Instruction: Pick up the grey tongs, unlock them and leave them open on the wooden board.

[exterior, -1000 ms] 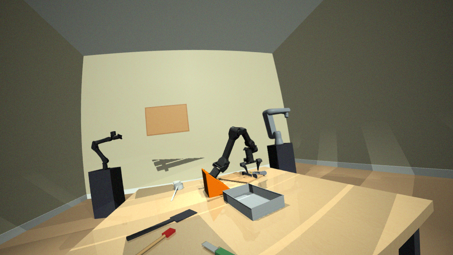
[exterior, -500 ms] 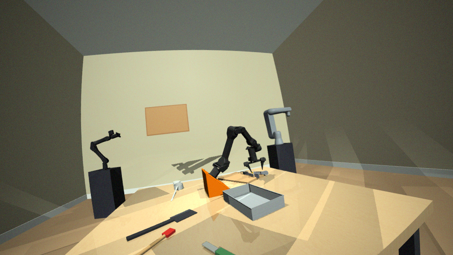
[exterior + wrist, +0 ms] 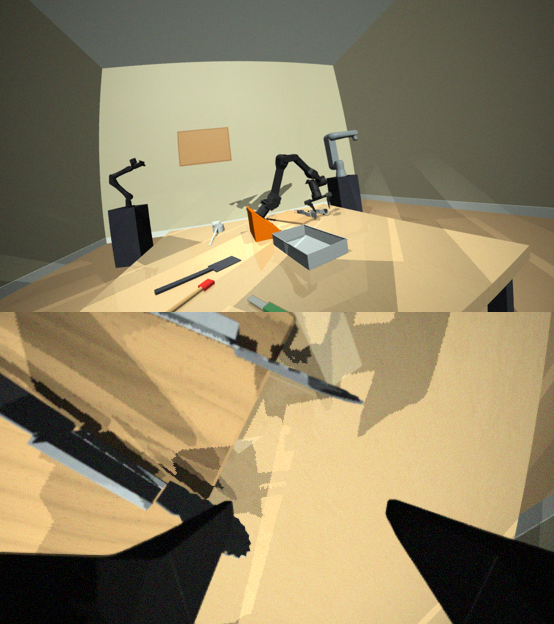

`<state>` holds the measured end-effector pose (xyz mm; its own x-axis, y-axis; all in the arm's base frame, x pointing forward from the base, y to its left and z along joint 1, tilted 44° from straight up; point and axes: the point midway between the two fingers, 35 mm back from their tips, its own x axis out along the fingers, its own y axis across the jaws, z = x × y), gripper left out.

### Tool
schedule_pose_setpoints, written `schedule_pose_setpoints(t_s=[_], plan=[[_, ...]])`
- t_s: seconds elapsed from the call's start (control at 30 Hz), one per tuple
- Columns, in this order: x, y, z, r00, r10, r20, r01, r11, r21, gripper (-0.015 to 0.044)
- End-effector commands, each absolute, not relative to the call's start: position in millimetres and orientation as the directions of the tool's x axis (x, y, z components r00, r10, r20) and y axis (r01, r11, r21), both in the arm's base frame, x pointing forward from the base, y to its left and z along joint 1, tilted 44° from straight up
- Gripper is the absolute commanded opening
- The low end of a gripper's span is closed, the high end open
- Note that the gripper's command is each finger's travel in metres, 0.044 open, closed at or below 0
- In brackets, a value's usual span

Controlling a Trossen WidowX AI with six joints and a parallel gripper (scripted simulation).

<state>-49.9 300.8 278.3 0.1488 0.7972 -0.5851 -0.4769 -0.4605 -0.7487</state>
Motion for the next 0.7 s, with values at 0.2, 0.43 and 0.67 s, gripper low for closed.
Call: schedule_pose_setpoints(t_s=[0.2,0.43,0.67], plan=[[49,299,270,0.411,0.666,-0.623,-0.633,-0.283,-0.720,0.0440],[134,273,268,0.594,0.503,-0.628,-0.699,-0.064,-0.713,0.0440],[197,230,270,0.698,0.329,-0.636,-0.700,0.129,-0.702,0.0440]])
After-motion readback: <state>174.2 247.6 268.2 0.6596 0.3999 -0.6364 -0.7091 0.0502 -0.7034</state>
